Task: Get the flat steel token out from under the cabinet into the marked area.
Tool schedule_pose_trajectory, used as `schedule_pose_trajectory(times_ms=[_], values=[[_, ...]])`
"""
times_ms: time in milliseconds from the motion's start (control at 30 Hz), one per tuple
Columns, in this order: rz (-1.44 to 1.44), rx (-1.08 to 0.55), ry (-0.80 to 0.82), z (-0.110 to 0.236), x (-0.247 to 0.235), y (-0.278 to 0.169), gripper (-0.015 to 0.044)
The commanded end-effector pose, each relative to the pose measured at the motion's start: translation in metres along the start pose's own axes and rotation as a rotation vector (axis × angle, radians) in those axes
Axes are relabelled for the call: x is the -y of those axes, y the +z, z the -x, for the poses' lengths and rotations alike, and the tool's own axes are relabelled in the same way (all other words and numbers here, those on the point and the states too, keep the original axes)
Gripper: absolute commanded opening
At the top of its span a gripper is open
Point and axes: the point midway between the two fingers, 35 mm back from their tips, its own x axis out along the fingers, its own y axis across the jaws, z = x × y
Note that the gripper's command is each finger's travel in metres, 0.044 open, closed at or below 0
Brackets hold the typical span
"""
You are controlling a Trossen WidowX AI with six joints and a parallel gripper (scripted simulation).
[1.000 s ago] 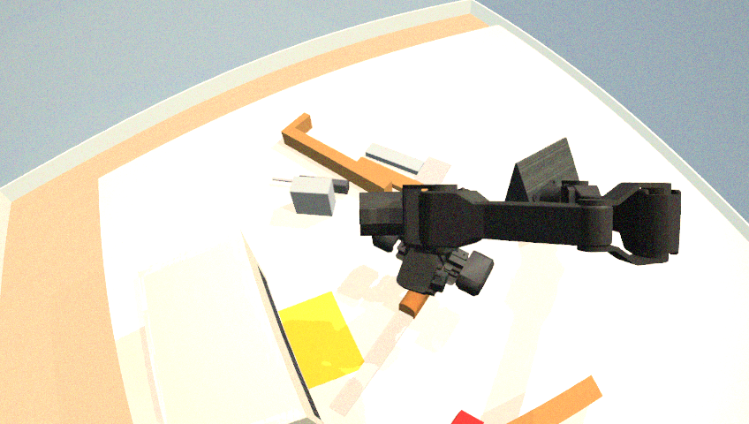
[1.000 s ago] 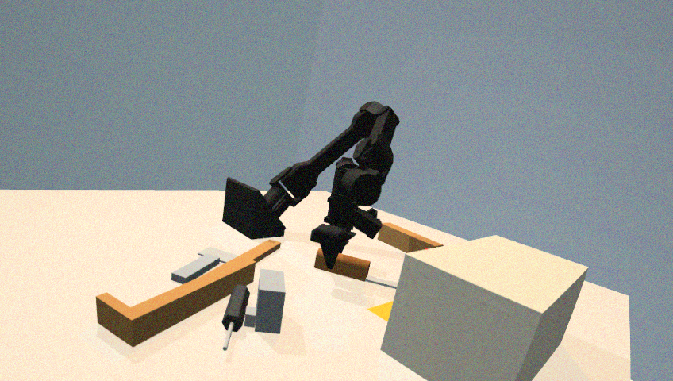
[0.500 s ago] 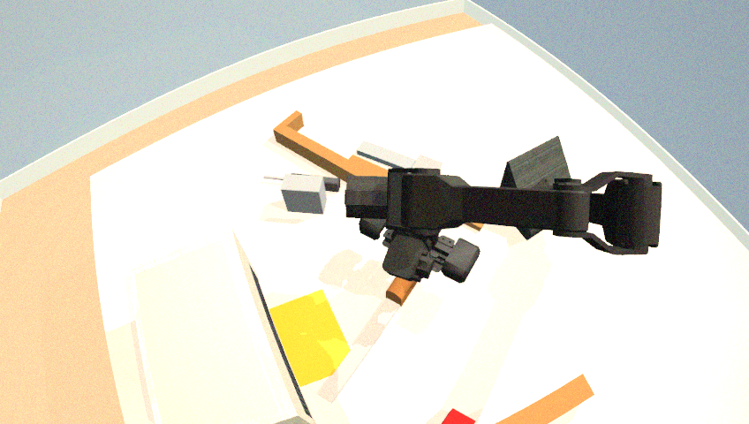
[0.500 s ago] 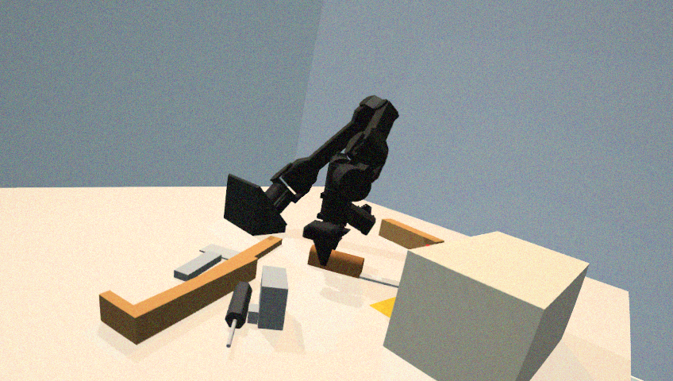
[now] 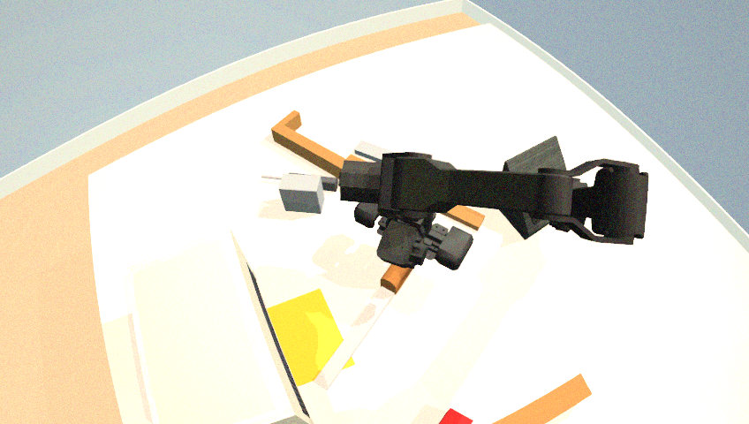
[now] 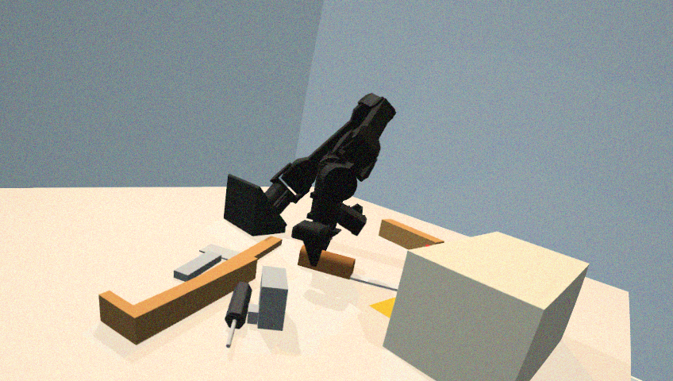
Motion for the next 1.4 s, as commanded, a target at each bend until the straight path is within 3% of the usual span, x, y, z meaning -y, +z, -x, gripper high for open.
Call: schedule_pose_trajectory(times_ms=[0,1367], values=[[-0.001,0.002,-0.003,0.001,0.004,-0.003,0.0],[-0.001,0.0,-0.007,0.002,0.043,-0.044,0.0]])
